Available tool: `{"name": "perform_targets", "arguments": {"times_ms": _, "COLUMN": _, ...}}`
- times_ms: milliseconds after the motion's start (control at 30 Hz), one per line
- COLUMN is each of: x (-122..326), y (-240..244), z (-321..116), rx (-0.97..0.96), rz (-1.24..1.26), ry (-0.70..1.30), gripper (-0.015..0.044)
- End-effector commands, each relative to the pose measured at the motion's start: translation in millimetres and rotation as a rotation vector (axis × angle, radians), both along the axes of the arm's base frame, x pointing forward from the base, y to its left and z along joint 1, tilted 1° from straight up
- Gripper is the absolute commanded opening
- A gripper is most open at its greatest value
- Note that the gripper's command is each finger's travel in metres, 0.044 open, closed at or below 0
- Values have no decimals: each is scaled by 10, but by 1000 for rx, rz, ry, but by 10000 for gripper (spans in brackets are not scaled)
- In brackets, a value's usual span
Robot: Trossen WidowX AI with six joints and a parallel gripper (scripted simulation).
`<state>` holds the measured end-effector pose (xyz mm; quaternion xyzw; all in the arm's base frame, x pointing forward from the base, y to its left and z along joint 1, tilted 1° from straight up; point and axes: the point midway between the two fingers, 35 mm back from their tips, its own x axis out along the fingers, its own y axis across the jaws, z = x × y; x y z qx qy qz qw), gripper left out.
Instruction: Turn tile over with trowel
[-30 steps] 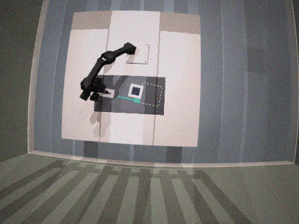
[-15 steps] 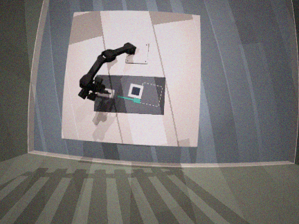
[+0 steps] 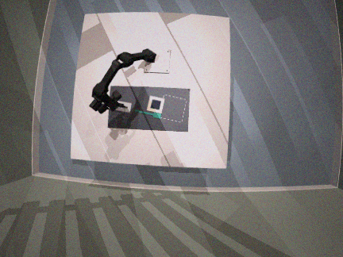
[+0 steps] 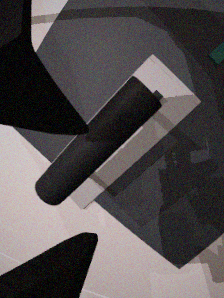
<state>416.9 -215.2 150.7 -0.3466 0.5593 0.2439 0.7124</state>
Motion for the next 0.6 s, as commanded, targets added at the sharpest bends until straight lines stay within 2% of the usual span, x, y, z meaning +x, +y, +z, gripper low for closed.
{"name": "perform_targets", "arguments": {"times_ms": 0, "x": 10, "y": -16, "z": 27, "rx": 28, "rz": -114, "ry": -48, "gripper": 300}}
{"name": "perform_targets", "arguments": {"times_ms": 567, "x": -24, "y": -75, "z": -51, "rx": 220, "rz": -639, "ry": -213, "gripper": 300}}
